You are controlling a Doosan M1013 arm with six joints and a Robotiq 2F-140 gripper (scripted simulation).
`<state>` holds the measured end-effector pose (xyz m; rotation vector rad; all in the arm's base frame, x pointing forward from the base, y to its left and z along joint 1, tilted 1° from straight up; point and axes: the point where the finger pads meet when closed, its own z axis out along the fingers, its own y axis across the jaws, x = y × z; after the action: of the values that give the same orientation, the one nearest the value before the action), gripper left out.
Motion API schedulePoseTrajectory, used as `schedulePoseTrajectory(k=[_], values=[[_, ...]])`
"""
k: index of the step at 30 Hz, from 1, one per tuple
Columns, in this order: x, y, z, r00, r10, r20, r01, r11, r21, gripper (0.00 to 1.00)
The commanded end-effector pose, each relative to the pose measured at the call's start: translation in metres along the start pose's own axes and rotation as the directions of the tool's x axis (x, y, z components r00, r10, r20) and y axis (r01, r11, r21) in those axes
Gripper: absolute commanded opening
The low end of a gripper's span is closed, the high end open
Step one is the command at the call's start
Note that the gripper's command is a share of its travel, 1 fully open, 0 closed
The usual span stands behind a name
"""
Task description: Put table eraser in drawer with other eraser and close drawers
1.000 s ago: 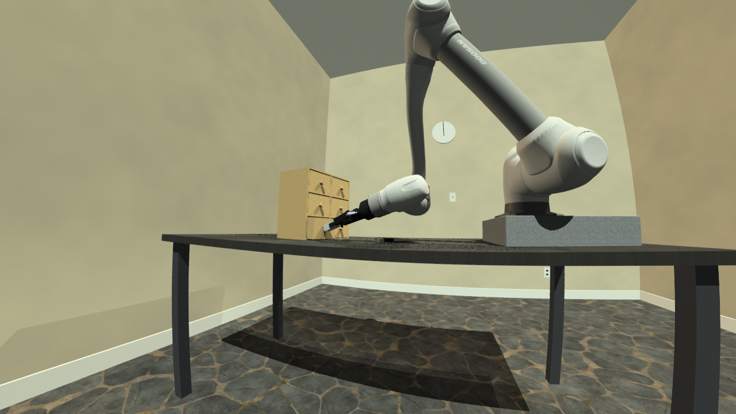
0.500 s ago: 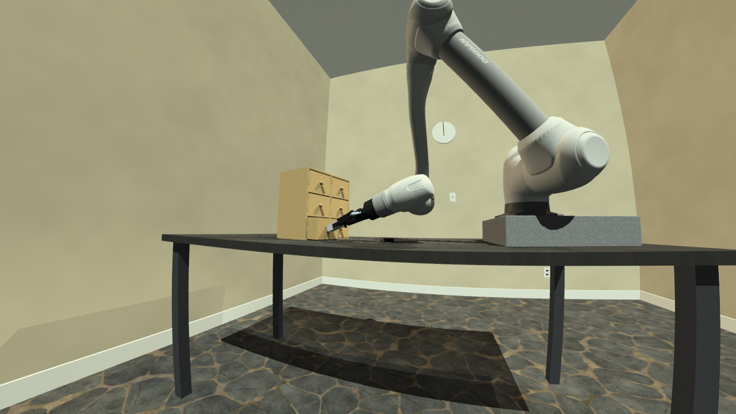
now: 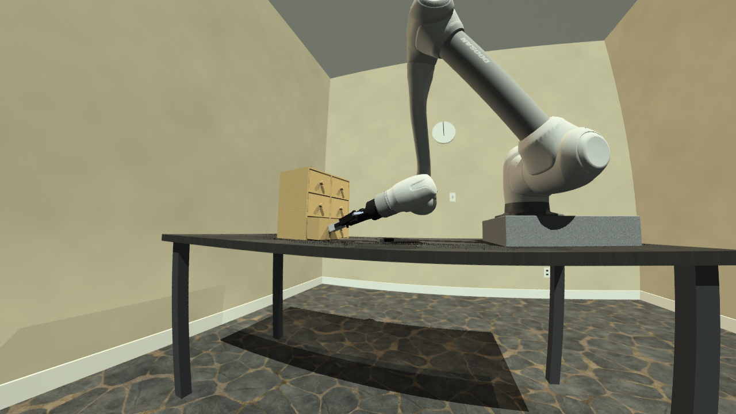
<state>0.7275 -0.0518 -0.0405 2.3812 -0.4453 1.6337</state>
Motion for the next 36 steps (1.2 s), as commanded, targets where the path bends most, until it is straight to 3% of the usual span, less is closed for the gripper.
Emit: schedulePoseTrajectory(k=[1, 36], values=[[0.0000, 0.0007, -0.0041, 1.000, 0.004, -0.002, -0.004, 1.000, -0.002, 0.08], [-0.0020, 0.0006, -0.0097, 1.000, 0.004, -0.002, -0.004, 1.000, -0.002, 0.08]])
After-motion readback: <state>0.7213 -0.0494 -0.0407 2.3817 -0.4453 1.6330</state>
